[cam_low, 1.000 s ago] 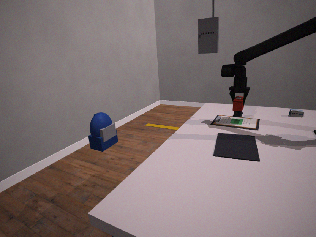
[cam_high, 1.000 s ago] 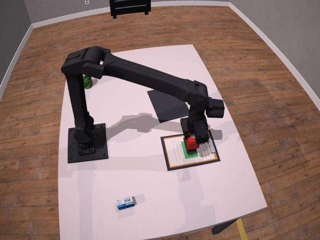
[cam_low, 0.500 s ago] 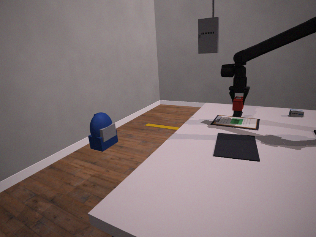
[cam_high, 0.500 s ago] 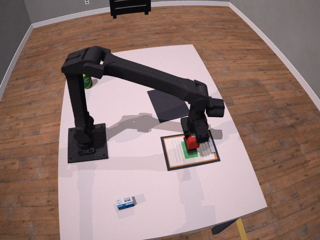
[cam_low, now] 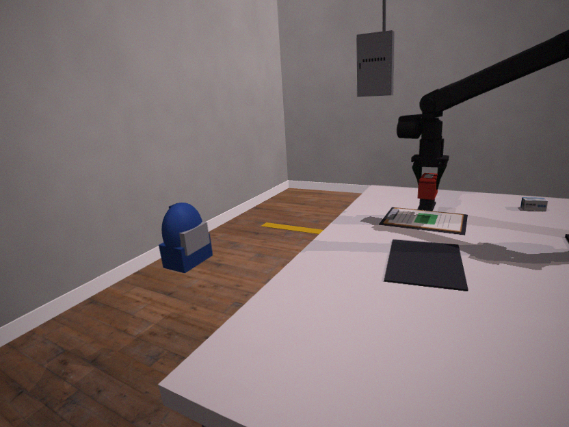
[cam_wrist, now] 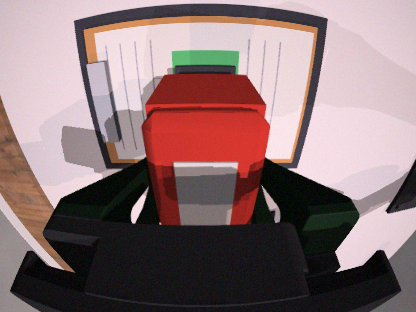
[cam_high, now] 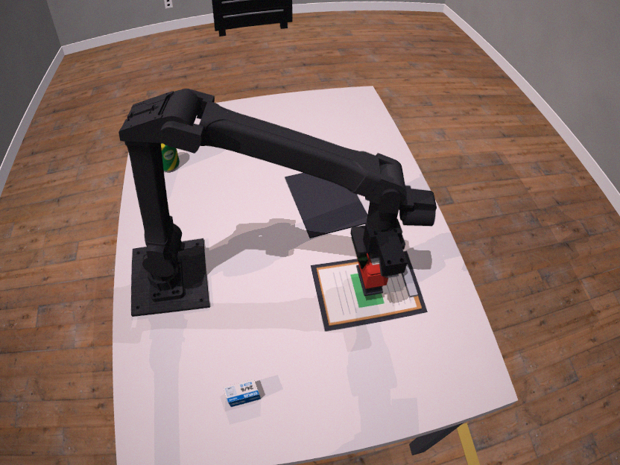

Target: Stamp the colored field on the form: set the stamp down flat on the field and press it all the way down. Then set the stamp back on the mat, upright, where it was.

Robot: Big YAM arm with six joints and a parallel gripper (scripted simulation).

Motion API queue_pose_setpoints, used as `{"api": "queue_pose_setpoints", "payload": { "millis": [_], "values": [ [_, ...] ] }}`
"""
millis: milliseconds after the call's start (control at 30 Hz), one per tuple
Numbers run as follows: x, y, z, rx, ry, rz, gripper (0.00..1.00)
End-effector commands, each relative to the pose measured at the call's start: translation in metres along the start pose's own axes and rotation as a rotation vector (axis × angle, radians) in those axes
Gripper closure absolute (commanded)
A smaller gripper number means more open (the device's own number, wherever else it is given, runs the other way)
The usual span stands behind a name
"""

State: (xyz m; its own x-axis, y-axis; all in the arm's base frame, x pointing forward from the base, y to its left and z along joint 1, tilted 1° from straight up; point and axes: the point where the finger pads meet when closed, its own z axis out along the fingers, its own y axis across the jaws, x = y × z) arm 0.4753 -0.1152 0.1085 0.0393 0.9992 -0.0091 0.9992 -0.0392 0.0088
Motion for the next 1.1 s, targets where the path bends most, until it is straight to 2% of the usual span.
{"api": "queue_pose_setpoints", "payload": {
  "millis": [0, 67, 167, 400, 433, 500, 533, 633, 733, 767, 800, 967, 1000, 1067],
  "values": [
    [-0.005, 0.023, -0.017, -0.047, -0.009, 0.009, 0.70],
    [-0.005, 0.024, -0.011, -0.052, -0.010, 0.009, 0.70],
    [-0.001, 0.005, 0.012, -0.002, 0.000, 0.009, 0.70],
    [-0.001, 0.004, 0.023, -0.002, 0.000, 0.009, 0.70],
    [-0.005, 0.022, -0.009, -0.082, -0.016, 0.010, 0.70],
    [-0.001, 0.005, 0.022, -0.018, -0.004, 0.009, 0.70],
    [-0.001, 0.004, 0.033, -0.002, 0.000, 0.009, 0.70],
    [-0.001, 0.004, 0.039, -0.001, 0.000, 0.009, 0.70],
    [-0.002, 0.006, 0.041, -0.008, -0.002, 0.009, 0.70],
    [-0.003, 0.014, 0.027, -0.041, -0.008, 0.009, 0.70],
    [-0.003, 0.014, 0.020, -0.057, -0.011, 0.009, 0.70],
    [-0.003, 0.011, 0.027, -0.042, -0.008, 0.009, 0.70],
    [-0.002, 0.008, 0.040, -0.009, -0.002, 0.009, 0.70],
    [-0.002, 0.008, 0.036, -0.018, -0.004, 0.009, 0.70]
  ]
}}
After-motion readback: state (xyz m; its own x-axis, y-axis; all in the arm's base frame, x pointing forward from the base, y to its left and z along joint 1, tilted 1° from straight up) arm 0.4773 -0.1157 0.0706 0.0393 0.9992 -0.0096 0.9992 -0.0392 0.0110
